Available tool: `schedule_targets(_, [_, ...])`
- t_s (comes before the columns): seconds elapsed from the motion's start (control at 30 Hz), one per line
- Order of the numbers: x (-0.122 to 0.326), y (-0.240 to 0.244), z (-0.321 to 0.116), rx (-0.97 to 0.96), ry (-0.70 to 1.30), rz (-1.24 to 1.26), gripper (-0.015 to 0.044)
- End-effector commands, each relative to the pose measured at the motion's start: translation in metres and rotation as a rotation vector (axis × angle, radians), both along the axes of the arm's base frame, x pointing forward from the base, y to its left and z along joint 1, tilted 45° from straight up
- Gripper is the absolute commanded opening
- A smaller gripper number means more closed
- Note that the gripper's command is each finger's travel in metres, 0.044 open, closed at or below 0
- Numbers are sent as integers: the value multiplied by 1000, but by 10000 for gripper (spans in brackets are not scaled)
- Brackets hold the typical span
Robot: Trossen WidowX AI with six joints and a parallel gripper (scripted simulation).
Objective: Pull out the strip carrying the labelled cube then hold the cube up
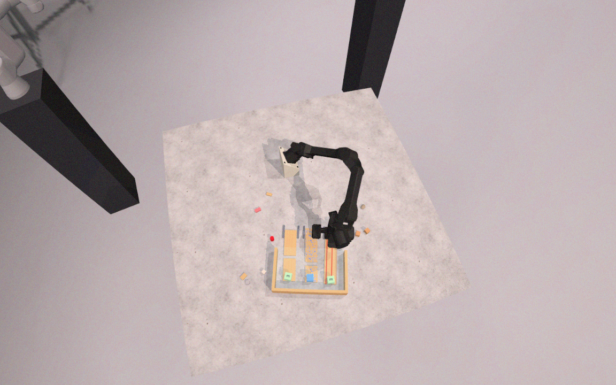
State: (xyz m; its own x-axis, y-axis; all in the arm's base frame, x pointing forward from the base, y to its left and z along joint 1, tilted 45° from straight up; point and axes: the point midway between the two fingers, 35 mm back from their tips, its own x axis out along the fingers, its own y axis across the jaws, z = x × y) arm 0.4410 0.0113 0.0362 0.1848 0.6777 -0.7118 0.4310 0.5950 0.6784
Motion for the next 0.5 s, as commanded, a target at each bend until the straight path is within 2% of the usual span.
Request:
schedule_targets(0.0, [-4, 5, -1, 3, 5, 5, 0])
schedule_targets(0.47, [-23, 14, 1, 3, 6, 5, 0])
